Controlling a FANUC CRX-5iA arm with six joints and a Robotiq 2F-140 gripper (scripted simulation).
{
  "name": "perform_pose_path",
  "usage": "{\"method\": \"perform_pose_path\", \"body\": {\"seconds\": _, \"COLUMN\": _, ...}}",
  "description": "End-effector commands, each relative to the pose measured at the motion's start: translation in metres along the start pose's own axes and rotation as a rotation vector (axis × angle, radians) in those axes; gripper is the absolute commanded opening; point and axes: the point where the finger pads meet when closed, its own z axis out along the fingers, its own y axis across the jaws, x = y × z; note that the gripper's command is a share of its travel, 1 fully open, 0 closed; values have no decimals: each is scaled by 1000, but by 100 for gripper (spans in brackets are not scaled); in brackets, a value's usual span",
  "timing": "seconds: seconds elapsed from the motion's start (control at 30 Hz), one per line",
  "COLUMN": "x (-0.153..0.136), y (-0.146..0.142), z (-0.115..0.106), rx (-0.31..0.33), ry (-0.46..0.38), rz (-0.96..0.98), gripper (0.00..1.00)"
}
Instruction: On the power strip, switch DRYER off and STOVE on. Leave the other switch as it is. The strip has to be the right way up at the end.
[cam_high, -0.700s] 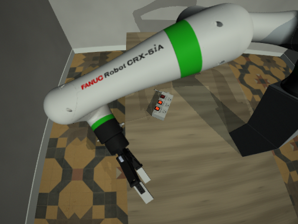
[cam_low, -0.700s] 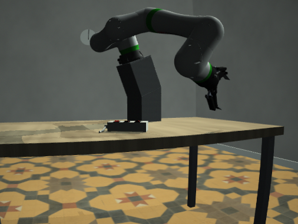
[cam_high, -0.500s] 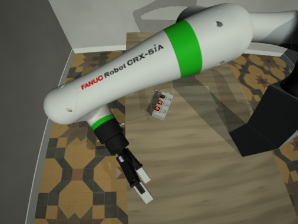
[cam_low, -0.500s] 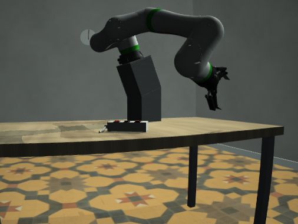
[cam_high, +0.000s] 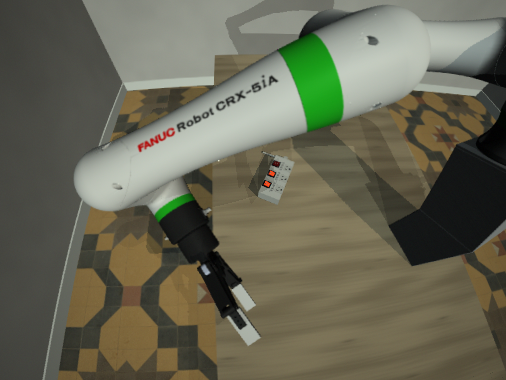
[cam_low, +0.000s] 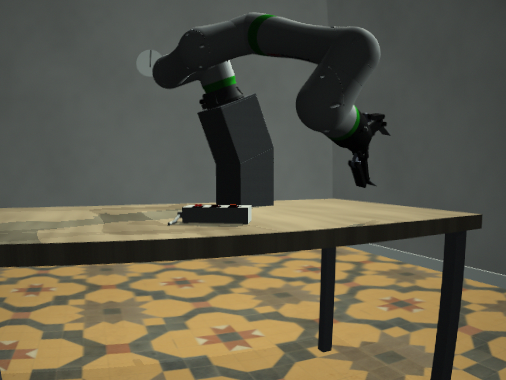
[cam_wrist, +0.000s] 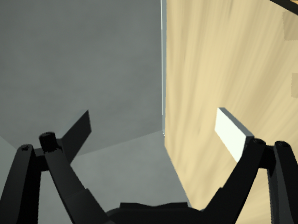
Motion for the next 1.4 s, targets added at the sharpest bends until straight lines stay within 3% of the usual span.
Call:
{"method": "perform_pose_path", "body": {"seconds": 0.0, "x": 0, "y": -1, "z": -1, "rx": -3, "ry": 0, "rz": 0, "gripper": 100}}
{"method": "perform_pose_path", "body": {"seconds": 0.4, "x": -4, "y": -27, "z": -26, "rx": -65, "ry": -2, "rz": 16, "gripper": 100}}
{"method": "perform_pose_path", "body": {"seconds": 0.77, "x": -29, "y": -107, "z": -96, "rx": -252, "ry": 16, "rz": 58, "gripper": 100}}
{"method": "perform_pose_path", "body": {"seconds": 0.97, "x": -41, "y": -130, "z": -115, "rx": -305, "ry": 28, "rz": 69, "gripper": 100}}
{"method": "perform_pose_path", "body": {"seconds": 1.03, "x": -56, "y": -155, "z": -136, "rx": -363, "ry": 44, "rz": 80, "gripper": 100}}
{"method": "perform_pose_path", "body": {"seconds": 1.3, "x": -96, "y": -209, "z": -179, "rx": -487, "ry": 92, "rz": 101, "gripper": 100}}
{"method": "perform_pose_path", "body": {"seconds": 1.37, "x": -96, "y": -209, "z": -179, "rx": -487, "ry": 92, "rz": 101, "gripper": 100}}
